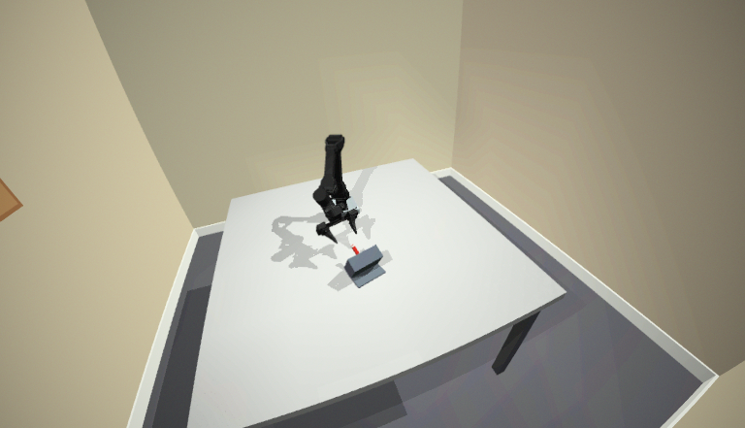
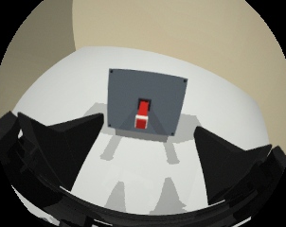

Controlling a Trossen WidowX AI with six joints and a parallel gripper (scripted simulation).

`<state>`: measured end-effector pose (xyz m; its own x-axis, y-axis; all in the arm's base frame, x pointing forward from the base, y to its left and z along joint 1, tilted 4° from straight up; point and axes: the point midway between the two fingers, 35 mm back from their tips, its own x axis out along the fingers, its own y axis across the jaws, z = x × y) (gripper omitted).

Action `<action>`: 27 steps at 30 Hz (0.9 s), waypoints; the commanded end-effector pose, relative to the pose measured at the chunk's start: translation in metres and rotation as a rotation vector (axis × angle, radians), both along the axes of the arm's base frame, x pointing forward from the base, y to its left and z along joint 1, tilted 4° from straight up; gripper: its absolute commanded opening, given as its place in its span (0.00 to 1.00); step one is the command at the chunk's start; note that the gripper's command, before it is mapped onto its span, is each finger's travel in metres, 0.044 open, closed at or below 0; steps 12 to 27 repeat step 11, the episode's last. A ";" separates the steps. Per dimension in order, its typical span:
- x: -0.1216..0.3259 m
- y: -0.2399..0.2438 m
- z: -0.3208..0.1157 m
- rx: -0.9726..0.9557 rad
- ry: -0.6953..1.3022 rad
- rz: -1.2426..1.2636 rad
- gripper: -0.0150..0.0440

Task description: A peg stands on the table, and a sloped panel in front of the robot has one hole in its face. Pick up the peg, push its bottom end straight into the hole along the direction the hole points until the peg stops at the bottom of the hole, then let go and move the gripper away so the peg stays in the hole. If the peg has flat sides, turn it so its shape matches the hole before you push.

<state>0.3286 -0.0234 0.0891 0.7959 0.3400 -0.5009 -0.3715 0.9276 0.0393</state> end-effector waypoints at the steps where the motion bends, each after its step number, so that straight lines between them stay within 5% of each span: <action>1: -0.004 -0.001 0.001 0.000 0.001 0.002 1.00; 27: -0.011 -0.005 0.007 0.001 0.001 0.001 1.00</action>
